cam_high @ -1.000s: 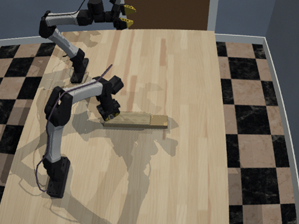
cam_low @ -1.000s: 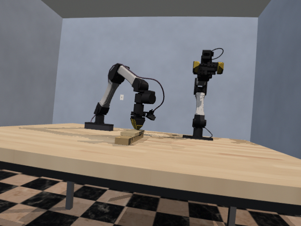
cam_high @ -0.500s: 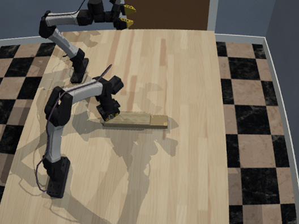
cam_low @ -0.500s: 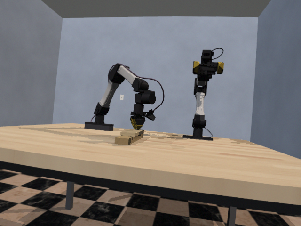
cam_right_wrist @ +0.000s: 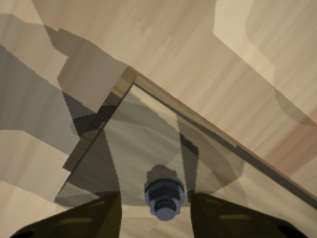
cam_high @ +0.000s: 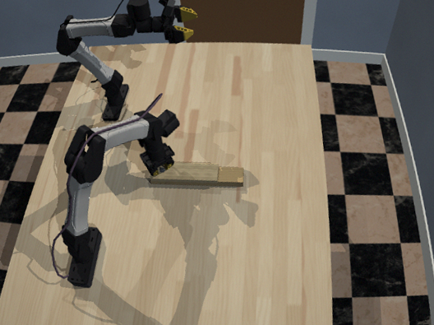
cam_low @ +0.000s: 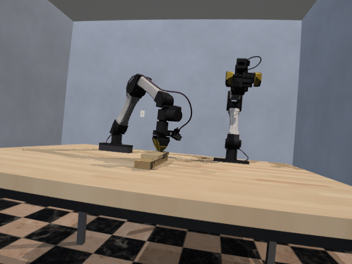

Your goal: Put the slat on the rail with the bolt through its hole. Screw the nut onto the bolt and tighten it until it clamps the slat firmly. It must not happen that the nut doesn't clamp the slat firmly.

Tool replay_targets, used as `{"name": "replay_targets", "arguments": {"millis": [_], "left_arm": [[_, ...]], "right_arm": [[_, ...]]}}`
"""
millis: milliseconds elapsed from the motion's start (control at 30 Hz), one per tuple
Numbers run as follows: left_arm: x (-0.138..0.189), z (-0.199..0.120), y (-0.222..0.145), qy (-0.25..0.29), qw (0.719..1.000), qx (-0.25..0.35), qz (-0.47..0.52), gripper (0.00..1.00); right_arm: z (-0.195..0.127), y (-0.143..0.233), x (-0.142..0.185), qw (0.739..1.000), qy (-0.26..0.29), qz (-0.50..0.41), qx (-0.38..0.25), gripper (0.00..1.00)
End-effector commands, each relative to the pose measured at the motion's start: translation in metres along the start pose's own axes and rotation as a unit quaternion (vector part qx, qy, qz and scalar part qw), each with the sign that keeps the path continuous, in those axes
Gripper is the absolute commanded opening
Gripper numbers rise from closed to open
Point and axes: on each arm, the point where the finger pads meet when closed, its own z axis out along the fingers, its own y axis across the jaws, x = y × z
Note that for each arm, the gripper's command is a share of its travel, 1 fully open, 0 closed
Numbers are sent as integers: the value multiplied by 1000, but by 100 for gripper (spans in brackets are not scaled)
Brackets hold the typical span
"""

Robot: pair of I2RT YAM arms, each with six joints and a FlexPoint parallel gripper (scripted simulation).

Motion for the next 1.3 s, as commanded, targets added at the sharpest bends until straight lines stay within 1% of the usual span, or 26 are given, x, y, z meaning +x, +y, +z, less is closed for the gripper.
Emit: {"name": "replay_targets", "arguments": {"millis": [0, 1267], "left_arm": [[-7, -2, -1, -10, 1000, 1, 1, 100], [-7, -2, -1, -10, 1000, 1, 1, 100]], "right_arm": [[-5, -5, -3, 1000, -9, -2, 10, 36], [4, -5, -3, 1000, -9, -2, 10, 36]]}}
